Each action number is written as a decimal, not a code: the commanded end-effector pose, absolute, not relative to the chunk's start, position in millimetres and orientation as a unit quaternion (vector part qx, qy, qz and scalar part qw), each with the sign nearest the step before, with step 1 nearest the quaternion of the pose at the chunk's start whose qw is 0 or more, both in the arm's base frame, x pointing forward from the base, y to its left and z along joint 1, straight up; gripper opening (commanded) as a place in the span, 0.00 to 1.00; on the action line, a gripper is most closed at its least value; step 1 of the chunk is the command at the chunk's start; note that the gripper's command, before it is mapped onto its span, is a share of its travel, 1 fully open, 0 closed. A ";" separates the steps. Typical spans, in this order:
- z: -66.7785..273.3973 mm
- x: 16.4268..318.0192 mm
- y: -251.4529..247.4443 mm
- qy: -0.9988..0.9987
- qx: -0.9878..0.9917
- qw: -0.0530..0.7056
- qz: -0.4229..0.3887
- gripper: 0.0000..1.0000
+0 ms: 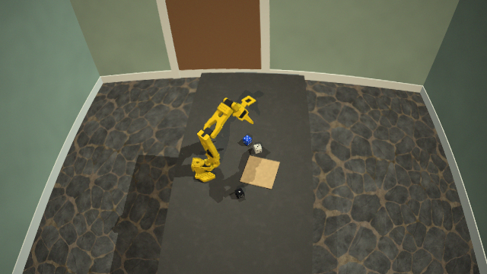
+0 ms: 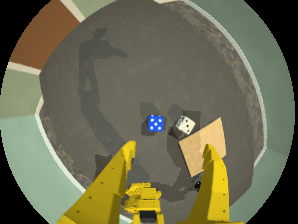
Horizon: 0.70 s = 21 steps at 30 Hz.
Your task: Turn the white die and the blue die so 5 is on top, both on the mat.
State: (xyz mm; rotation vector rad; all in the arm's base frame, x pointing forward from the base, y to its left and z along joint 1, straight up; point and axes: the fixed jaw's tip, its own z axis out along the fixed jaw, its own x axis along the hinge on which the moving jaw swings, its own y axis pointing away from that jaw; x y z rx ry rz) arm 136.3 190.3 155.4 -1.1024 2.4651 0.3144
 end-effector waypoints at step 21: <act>72.7 135.5 192.6 0.912 -0.409 0.036 0.020 0.35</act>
